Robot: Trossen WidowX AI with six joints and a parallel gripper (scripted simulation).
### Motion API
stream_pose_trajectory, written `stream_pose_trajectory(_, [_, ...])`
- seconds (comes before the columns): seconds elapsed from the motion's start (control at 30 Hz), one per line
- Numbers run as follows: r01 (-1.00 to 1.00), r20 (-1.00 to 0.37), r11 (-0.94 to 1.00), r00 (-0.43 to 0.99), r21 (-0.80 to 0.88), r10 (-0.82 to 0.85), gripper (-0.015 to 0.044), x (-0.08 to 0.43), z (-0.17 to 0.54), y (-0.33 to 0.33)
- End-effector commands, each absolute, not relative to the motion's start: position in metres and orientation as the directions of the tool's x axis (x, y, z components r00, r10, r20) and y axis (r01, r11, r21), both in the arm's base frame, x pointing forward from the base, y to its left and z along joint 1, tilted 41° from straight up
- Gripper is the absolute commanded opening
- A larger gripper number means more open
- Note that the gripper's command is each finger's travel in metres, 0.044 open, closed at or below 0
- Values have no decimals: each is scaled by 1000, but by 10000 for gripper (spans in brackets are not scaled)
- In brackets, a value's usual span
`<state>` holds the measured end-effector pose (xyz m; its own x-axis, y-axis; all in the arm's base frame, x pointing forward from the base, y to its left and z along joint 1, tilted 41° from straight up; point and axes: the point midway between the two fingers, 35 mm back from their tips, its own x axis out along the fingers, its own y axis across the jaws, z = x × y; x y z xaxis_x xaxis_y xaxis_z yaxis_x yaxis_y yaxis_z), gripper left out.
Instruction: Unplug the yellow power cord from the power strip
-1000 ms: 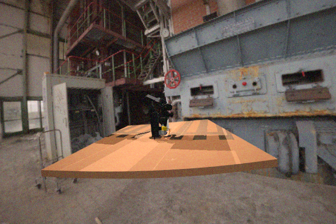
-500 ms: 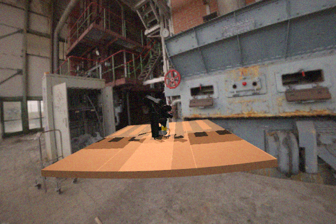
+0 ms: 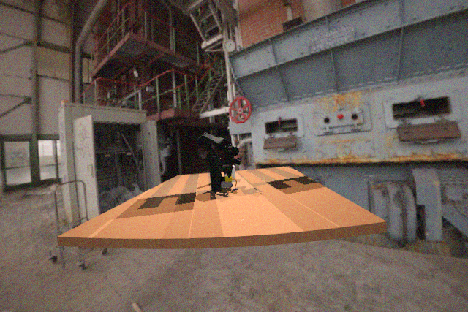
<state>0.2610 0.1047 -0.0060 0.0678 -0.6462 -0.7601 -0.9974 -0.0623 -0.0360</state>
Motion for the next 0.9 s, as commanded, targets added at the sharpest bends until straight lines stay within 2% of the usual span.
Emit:
stream_pose_trajectory(0.0, [-997,-760,-62,67,-35,-646,0,261,-7,106])
stream_pose_trajectory(0.87, [-997,-762,-65,69,-35,-644,0,262,-31,139])
